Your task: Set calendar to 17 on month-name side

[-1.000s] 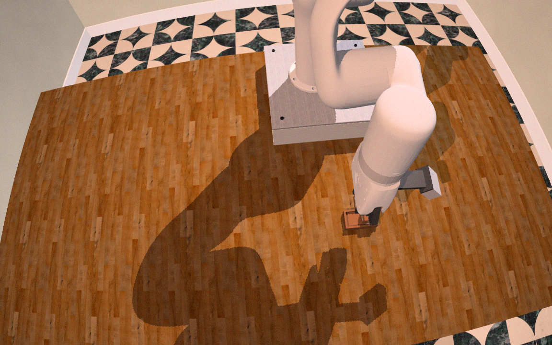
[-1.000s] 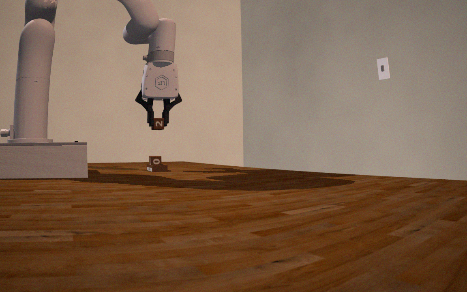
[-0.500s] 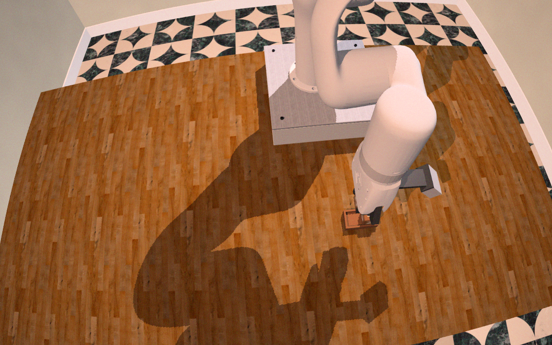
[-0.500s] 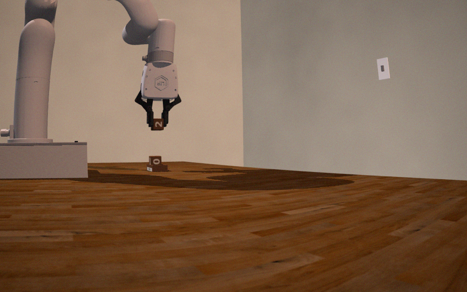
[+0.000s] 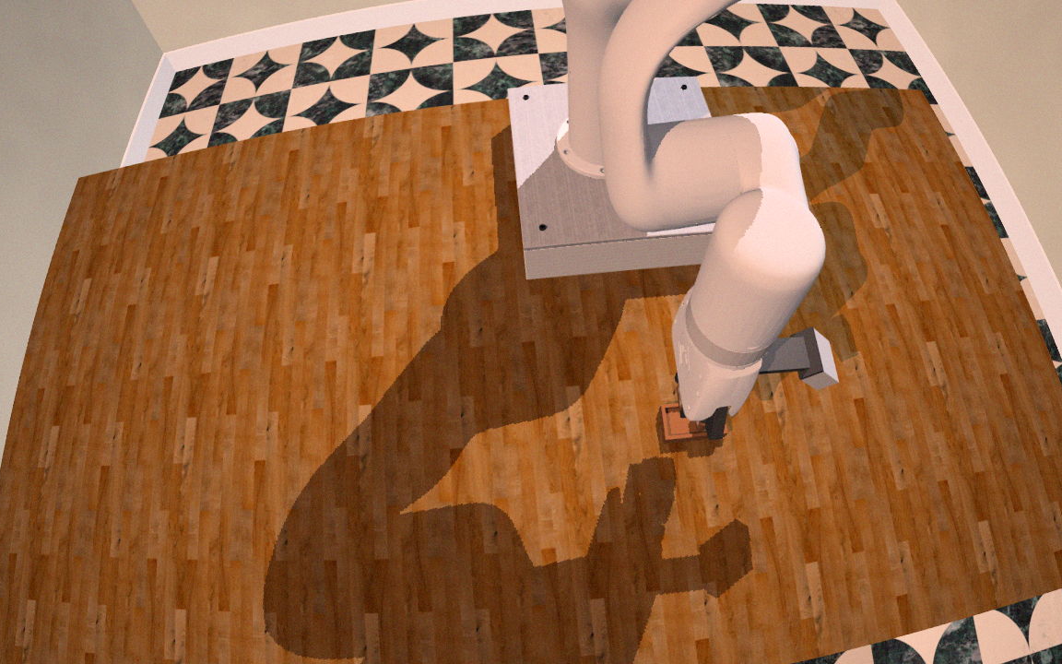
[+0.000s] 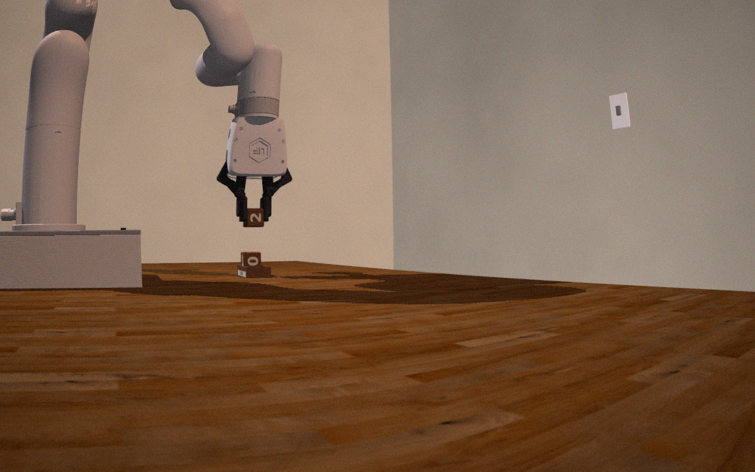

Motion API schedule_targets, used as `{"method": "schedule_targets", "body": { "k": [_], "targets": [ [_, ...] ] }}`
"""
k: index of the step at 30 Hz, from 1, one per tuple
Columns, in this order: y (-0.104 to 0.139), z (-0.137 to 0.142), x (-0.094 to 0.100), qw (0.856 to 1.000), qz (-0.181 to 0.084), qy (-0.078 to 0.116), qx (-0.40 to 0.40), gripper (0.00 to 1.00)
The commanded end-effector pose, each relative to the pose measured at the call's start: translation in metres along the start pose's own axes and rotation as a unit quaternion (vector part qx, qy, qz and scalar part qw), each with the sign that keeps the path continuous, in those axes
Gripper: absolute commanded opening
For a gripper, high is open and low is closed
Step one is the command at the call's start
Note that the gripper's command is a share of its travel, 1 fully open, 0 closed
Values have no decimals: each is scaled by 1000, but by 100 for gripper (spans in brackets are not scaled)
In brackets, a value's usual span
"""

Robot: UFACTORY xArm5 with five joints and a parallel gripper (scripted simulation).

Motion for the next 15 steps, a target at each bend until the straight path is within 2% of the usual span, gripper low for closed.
{"method": "schedule_targets", "body": {
  "k": [1,6,15],
  "targets": [
    [-1,2,-19,1000,1,2,0,27],
    [-1,2,-31,1000,1,2,0,27],
    [-1,2,-35,1000,1,2,0,27]
  ]
}}
Point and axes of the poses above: the point where the finger pads meet when closed, its own x axis back along the fingers, its own z axis across the jaws, y = z × x, the point moved 8 cm from there along x, back along the fingers, and after that the axes turned 13 degrees about -x, right-handed, at the moved point
